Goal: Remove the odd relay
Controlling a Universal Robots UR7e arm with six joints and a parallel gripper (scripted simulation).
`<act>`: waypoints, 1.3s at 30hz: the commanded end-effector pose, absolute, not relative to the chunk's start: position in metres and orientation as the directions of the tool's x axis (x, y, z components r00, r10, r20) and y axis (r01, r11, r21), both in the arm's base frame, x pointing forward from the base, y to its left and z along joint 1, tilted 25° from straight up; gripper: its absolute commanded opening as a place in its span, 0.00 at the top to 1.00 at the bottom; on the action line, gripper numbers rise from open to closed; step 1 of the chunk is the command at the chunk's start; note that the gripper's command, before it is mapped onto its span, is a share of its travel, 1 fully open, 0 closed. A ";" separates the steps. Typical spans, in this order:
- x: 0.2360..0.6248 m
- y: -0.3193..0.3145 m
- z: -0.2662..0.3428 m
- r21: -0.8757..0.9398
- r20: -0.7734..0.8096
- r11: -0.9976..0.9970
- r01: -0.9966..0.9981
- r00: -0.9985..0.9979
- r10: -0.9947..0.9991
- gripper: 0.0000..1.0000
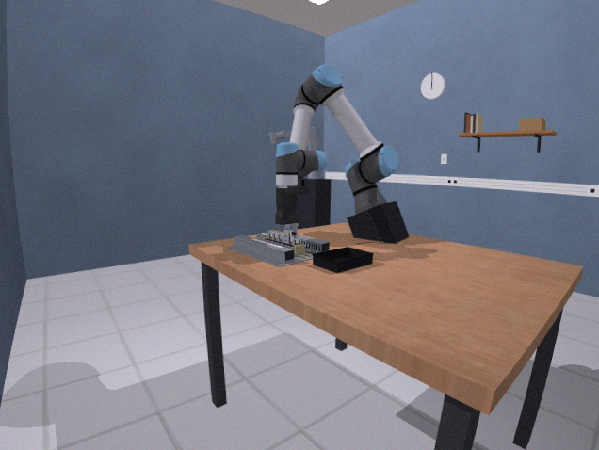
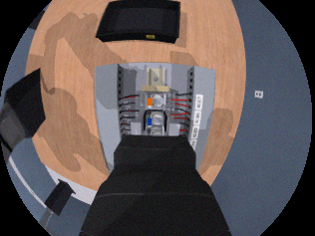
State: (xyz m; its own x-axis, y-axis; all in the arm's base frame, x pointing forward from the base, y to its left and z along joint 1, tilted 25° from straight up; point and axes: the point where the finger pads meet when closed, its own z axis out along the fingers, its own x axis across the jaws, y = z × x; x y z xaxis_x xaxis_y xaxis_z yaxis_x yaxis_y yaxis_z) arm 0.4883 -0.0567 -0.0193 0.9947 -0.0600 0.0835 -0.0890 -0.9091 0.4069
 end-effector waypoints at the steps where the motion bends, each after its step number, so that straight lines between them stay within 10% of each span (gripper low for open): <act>1: 0.489 -0.056 -0.019 0.409 0.072 -0.908 -0.088 0.995 -0.063 1.00; 39: 0.490 -0.056 -0.018 0.410 0.049 -0.908 -0.087 0.996 -0.074 1.00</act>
State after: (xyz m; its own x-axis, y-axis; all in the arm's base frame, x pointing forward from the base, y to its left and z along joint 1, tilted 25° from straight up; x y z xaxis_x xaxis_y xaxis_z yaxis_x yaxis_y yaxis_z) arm 0.4902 -0.0569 -0.0193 0.9961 -0.0819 0.0329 -0.0881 -0.9086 0.4084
